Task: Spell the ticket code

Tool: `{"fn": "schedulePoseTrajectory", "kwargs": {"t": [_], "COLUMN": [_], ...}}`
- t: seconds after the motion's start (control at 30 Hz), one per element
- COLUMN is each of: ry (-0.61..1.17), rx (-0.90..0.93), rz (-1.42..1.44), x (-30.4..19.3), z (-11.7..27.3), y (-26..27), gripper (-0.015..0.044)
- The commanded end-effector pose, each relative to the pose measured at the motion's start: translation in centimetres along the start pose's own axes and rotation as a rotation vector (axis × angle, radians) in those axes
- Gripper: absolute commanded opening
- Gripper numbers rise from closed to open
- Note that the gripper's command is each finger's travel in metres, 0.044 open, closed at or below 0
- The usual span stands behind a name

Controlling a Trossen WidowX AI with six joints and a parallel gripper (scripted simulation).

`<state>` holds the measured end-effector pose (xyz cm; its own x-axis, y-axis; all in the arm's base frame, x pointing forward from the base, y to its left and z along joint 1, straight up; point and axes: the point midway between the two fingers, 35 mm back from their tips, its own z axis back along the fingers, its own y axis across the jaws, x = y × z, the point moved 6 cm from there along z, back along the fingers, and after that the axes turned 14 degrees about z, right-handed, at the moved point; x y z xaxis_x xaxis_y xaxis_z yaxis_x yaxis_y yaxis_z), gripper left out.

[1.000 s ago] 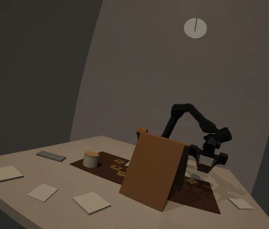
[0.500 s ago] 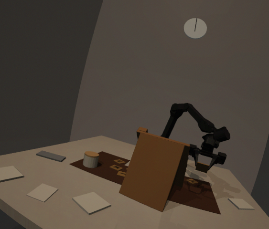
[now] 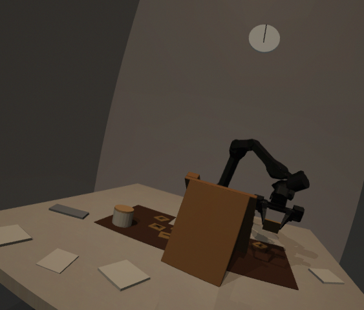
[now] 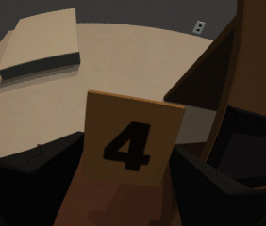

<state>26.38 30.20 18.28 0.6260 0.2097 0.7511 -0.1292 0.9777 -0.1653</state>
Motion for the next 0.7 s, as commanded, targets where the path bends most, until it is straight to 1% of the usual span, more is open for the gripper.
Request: {"fn": "schedulePoseTrajectory", "kwargs": {"t": [0.0, 0.67], "ry": [-0.004, -0.004], "rx": [0.006, 0.006], "rz": [-0.002, -0.002], "x": [0.11, -0.14], "z": [0.16, 0.13], "y": [-0.23, -1.19], "gripper": [0.0, 0.0]}}
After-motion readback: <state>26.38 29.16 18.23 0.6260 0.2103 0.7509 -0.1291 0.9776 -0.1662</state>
